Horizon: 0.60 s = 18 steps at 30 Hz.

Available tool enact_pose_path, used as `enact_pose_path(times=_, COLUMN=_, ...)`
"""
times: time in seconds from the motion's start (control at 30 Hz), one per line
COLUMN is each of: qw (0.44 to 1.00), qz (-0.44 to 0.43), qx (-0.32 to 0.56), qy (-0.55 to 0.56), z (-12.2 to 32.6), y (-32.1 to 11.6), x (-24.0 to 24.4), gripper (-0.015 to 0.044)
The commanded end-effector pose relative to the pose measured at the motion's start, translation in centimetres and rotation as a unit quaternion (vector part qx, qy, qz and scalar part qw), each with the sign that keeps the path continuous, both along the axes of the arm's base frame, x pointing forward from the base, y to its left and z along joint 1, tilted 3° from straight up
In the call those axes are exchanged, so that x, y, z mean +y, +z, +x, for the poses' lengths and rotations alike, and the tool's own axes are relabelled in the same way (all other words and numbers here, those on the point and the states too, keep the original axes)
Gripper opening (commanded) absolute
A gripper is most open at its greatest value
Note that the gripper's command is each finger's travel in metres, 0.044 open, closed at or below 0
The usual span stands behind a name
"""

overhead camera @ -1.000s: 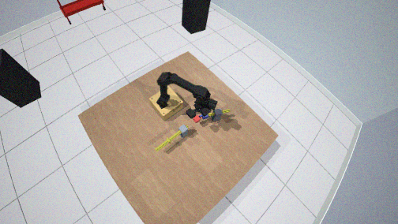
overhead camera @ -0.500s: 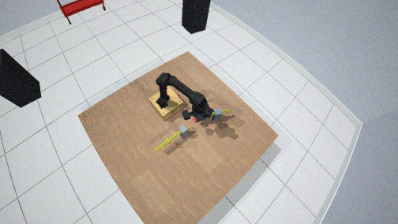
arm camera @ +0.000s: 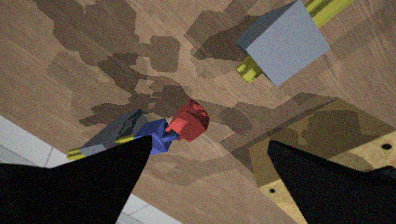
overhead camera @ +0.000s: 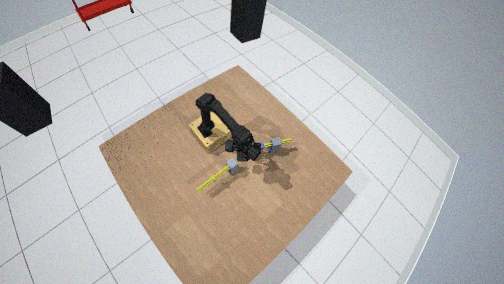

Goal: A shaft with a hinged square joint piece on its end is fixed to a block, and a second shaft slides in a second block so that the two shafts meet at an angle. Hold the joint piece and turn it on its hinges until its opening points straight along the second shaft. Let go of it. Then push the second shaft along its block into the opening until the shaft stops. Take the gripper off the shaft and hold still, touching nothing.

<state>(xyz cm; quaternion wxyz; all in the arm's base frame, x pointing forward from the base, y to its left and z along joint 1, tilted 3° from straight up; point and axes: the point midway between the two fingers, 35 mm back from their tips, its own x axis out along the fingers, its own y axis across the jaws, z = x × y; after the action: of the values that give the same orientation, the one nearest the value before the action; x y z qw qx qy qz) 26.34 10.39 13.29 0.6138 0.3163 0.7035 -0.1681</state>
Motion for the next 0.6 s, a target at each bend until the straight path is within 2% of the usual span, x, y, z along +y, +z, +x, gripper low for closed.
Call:
enact_pose_path(times=0.0, qw=0.998, qz=0.019, qx=0.018, qy=-0.057, z=0.0, y=-0.5, x=-0.6, gripper=0.0440)
enact_pose_path(times=0.57, qw=0.938, qz=0.102, qx=0.100, qy=-0.317, z=0.2, y=-2.0, x=-3.9, gripper=0.0440)
